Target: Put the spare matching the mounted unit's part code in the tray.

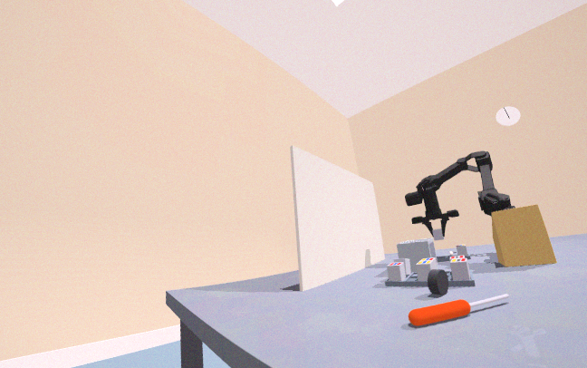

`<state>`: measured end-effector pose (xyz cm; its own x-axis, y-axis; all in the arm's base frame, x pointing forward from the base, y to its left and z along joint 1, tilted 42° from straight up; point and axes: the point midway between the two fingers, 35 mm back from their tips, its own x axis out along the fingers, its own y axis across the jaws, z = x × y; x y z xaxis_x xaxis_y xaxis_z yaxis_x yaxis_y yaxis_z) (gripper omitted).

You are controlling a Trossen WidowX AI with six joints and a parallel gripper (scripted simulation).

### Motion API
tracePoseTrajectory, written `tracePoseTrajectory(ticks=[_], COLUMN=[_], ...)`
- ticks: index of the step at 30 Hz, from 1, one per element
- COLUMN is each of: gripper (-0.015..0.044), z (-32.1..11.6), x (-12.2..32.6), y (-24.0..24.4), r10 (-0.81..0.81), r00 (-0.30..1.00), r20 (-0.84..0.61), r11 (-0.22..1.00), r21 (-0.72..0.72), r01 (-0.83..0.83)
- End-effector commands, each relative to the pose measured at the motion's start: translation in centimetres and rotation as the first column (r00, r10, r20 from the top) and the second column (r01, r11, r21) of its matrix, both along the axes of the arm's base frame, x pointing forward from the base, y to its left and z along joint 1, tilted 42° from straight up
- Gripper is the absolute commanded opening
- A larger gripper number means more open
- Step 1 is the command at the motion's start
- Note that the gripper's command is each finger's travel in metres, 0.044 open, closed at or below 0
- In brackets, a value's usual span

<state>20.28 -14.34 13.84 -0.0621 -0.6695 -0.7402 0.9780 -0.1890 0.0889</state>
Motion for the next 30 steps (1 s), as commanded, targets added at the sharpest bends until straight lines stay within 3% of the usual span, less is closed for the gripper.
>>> tracePoseTrajectory(ticks=[1,19,30], gripper=[0.0000,0.0000,0.0000], z=[0.4,5.6,6.2], x=[0.1,0.7,2.8], y=[0.0,5.0,4.5], r10=[-0.003,-0.003,-0.018], r00=[1.000,1.000,1.000], r20=[0.009,0.007,0.014], r11=[1.000,1.000,1.000], r21=[-0.006,-0.002,0.007], r01=[0.003,0.003,0.018])
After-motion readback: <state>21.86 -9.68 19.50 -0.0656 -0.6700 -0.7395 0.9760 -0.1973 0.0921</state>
